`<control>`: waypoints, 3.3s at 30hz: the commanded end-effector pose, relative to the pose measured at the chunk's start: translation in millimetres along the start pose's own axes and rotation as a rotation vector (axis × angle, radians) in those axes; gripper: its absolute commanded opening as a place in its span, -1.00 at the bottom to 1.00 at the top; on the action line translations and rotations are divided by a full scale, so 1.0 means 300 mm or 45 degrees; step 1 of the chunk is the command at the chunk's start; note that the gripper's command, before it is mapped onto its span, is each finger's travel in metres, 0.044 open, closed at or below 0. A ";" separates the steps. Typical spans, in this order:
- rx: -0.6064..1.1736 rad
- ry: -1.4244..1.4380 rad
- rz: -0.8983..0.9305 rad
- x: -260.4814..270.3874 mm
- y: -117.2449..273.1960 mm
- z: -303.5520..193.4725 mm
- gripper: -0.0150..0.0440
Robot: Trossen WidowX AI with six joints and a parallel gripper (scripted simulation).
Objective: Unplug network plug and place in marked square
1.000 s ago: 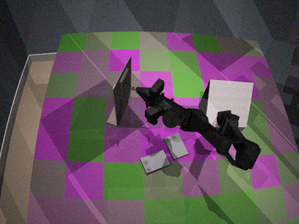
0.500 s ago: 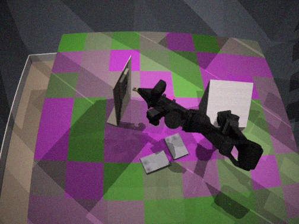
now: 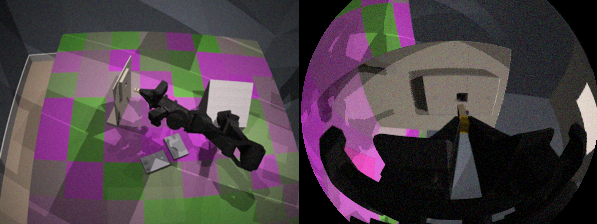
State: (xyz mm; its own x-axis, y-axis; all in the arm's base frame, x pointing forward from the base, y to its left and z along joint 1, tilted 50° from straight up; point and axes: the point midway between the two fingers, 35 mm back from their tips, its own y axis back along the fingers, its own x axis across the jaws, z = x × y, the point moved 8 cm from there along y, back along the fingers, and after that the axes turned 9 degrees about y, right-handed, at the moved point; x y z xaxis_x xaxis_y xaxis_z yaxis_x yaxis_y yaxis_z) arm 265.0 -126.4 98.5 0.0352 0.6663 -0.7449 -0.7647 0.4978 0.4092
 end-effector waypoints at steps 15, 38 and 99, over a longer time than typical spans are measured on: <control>0.007 -0.005 0.000 0.002 0.028 -0.005 -0.49; 0.006 -0.001 0.002 -0.108 0.067 -0.043 -0.49; -0.400 0.163 1.129 0.151 0.023 -0.388 -0.49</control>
State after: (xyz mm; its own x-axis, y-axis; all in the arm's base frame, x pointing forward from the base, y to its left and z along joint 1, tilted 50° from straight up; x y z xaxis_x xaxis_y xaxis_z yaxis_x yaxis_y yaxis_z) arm 189.3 -157.0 10.7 -0.6867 0.6603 -0.3041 -0.6130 -0.3011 0.7305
